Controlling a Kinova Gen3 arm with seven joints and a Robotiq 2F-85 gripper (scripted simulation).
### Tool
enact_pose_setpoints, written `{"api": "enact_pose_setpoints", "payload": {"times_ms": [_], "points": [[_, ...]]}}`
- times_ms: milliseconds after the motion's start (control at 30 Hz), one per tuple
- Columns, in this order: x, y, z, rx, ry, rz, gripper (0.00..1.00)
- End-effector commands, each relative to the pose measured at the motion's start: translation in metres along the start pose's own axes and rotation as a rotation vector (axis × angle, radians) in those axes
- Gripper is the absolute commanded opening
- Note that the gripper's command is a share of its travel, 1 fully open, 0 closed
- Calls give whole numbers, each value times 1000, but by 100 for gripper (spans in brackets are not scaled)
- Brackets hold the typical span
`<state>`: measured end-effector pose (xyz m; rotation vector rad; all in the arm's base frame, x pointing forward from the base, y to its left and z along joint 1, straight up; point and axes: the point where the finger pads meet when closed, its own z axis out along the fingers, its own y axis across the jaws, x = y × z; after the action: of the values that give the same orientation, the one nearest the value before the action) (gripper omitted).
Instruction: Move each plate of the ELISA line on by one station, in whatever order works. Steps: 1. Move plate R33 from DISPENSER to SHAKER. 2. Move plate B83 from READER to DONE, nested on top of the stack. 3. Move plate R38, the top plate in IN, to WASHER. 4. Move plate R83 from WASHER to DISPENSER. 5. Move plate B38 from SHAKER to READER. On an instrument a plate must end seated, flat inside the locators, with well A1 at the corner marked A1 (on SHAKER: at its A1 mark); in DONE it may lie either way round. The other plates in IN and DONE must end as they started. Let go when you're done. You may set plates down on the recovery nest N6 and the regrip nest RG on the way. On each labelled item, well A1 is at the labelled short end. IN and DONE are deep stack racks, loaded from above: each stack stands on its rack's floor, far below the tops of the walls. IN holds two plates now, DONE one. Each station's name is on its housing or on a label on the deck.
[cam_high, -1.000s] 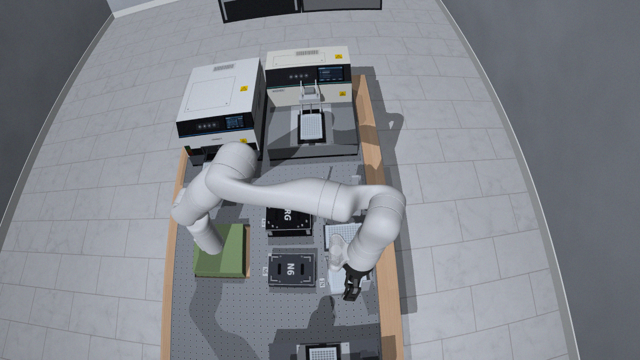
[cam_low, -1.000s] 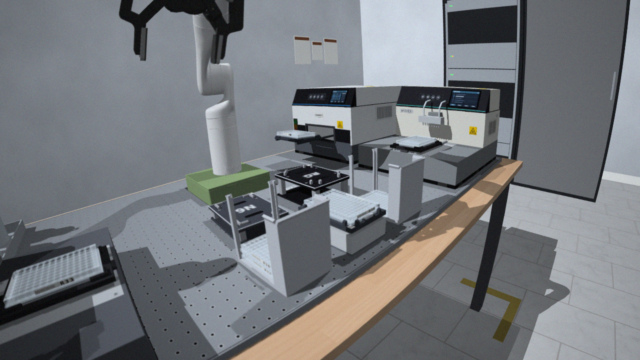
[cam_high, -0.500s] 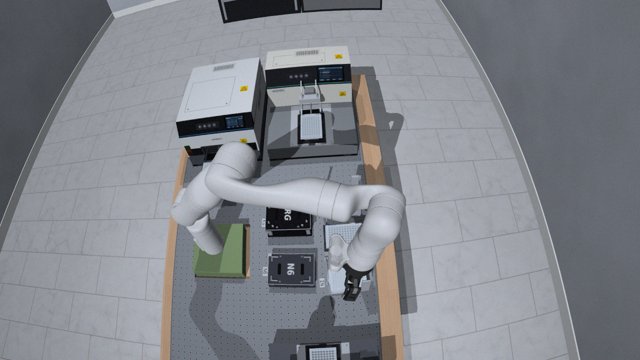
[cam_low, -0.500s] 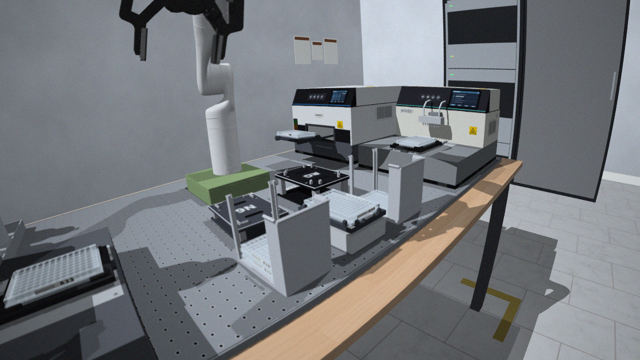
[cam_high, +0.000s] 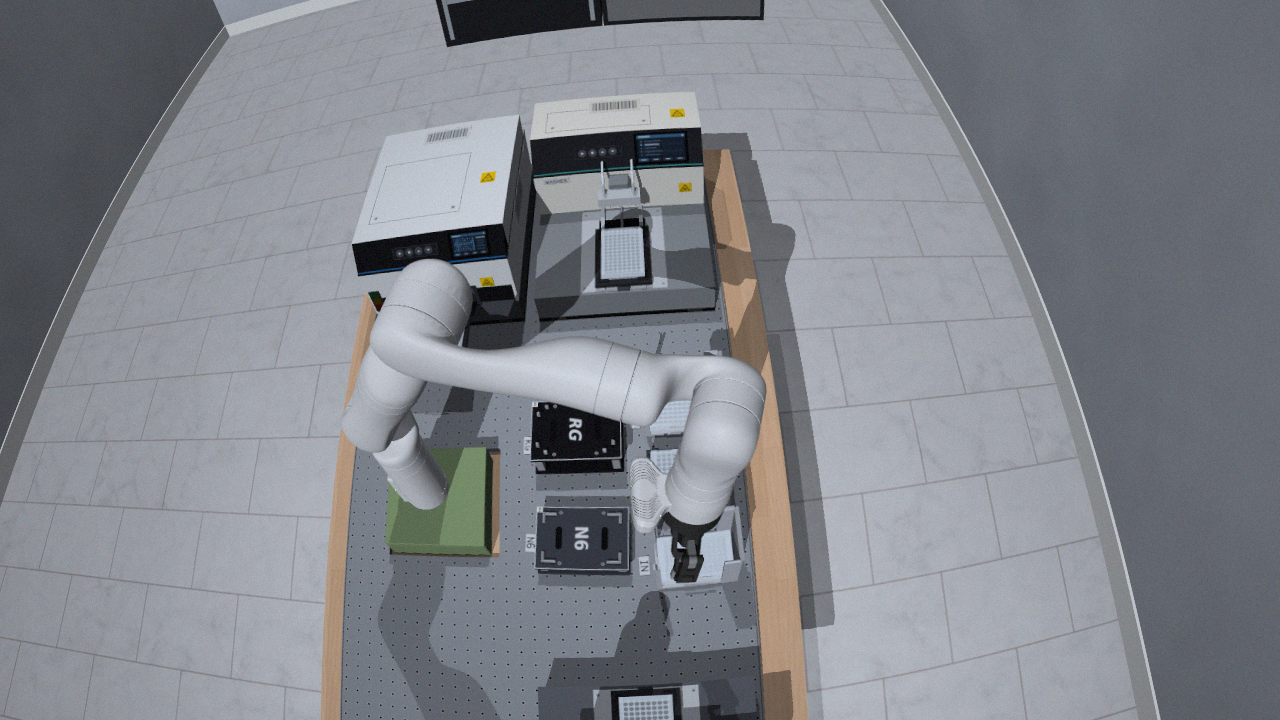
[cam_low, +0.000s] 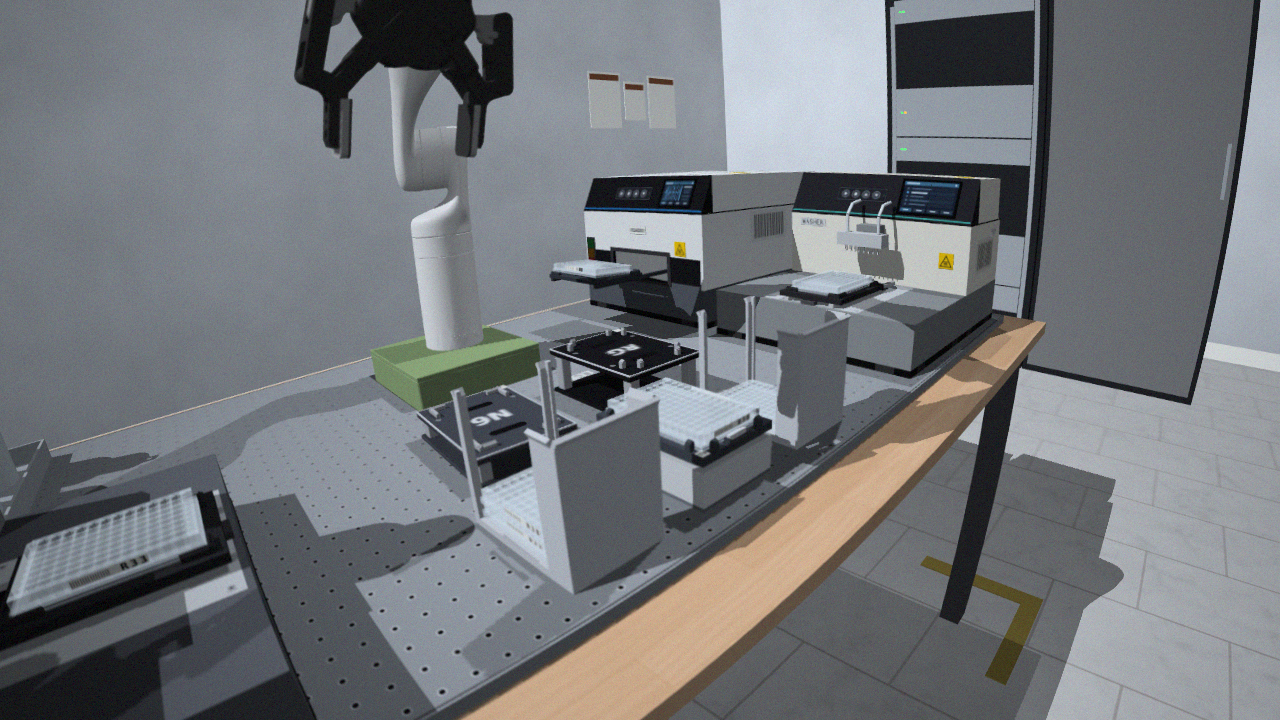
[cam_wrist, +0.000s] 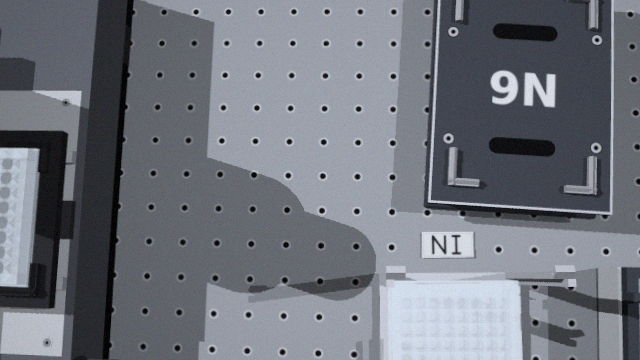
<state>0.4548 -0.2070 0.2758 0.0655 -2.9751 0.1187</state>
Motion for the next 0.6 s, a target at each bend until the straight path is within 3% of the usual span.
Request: {"api": "enact_pose_setpoints", "payload": {"times_ms": [0, 567], "points": [[5, 4, -4, -3, -23, -18, 100], [27, 45, 15, -28, -98, -144, 100]]}}
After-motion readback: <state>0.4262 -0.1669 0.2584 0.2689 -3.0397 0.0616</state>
